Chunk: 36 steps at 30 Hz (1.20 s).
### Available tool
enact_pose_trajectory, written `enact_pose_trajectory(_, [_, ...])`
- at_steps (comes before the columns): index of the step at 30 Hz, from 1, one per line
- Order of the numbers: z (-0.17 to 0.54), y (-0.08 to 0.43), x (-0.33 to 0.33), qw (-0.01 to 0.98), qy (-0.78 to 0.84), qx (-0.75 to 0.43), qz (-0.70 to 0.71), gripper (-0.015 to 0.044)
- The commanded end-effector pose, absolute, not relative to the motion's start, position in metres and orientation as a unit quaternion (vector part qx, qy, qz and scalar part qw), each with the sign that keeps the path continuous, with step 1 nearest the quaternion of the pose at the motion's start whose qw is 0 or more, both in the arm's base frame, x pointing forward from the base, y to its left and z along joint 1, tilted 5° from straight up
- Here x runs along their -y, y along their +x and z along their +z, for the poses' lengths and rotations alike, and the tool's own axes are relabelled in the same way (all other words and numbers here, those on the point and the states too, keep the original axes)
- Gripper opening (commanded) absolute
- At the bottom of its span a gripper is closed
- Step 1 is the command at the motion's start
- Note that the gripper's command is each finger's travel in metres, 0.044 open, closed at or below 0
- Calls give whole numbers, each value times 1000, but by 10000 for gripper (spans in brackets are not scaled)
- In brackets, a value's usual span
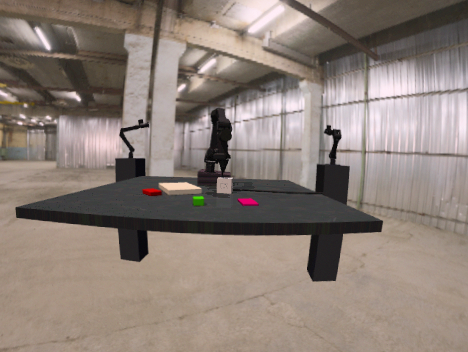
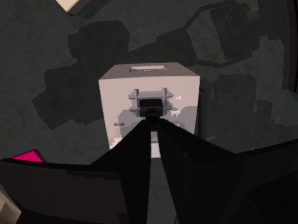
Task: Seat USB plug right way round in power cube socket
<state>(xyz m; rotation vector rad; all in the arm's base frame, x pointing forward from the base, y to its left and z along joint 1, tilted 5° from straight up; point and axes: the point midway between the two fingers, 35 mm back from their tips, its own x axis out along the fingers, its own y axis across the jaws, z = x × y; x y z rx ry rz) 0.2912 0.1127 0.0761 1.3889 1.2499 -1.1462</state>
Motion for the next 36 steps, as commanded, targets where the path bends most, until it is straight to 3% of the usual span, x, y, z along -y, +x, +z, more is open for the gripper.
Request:
enact_pose_trajectory(1, [74, 291, -113, 456, 563, -509, -466, 0])
enact_pose_trajectory(28, [74, 291, -113, 456, 563, -509, -466, 0])
enact_pose_trajectory(32, [76, 291, -113, 457, 564, -507, -465, 95])
enact_pose_trajectory(36, [76, 291, -113, 457, 564, -507, -465, 95])
